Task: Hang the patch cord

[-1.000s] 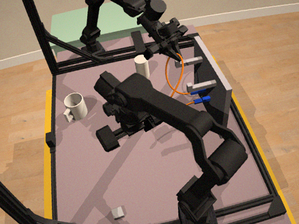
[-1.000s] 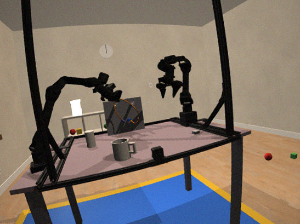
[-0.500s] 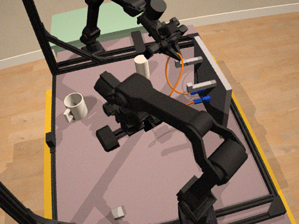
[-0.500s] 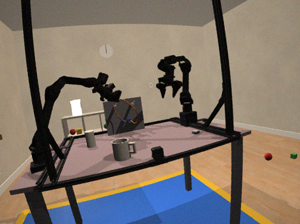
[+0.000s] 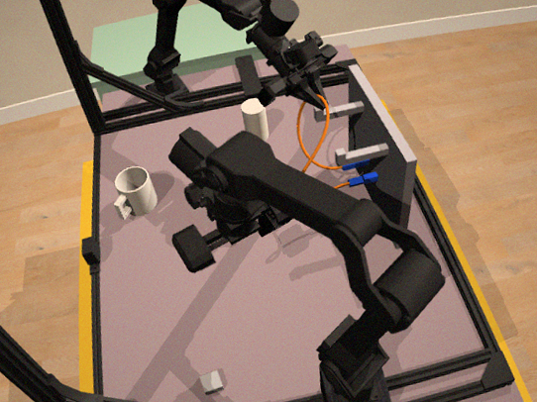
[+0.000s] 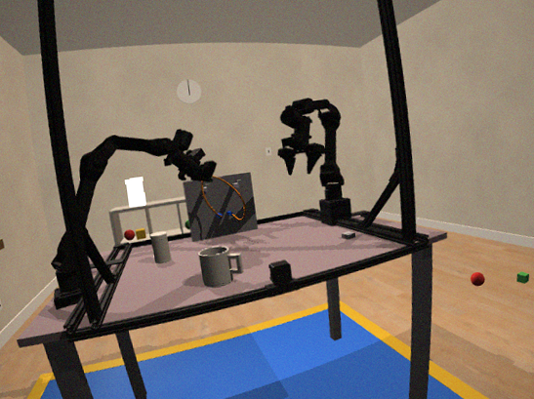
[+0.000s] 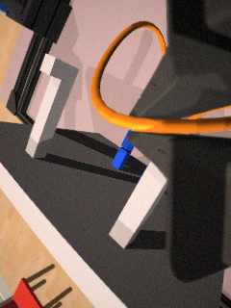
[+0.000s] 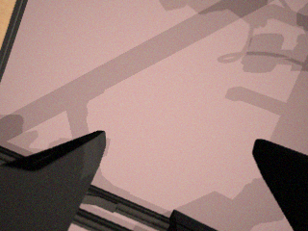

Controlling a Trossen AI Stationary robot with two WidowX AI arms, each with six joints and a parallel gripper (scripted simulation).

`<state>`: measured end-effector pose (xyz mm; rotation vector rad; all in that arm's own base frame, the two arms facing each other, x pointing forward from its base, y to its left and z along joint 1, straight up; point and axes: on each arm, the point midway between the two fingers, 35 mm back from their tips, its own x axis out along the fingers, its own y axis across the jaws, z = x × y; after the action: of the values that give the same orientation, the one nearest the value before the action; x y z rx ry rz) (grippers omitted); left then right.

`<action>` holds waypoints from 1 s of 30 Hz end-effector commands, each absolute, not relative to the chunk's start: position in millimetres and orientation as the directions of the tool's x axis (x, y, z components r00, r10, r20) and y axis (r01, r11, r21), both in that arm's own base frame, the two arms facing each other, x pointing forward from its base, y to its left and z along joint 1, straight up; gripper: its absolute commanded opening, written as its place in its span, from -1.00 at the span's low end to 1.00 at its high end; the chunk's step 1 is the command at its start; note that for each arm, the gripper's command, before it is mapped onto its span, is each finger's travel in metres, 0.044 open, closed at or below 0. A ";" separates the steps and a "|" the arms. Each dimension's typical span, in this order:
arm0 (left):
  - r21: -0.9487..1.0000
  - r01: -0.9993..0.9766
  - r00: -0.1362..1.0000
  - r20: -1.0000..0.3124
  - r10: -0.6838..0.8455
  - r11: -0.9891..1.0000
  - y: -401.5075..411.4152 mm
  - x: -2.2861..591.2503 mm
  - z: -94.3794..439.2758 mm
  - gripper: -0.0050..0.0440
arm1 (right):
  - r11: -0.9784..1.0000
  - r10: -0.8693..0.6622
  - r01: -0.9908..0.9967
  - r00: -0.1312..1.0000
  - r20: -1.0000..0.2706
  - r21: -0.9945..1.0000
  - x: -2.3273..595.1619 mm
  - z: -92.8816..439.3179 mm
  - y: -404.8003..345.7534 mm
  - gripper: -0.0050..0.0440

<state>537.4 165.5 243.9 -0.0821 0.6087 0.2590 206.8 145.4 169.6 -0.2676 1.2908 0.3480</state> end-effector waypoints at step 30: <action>-0.039 -0.313 0.795 -0.557 0.240 0.949 181.2 525.6 255.6 -0.70 | 0.918 0.115 -0.397 0.254 -0.960 0.005 206.7 175.9 146.0 1.00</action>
<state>531.7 178.6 239.9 -0.1251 0.6122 0.2894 206.8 145.4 169.6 -0.2676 1.2908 0.3480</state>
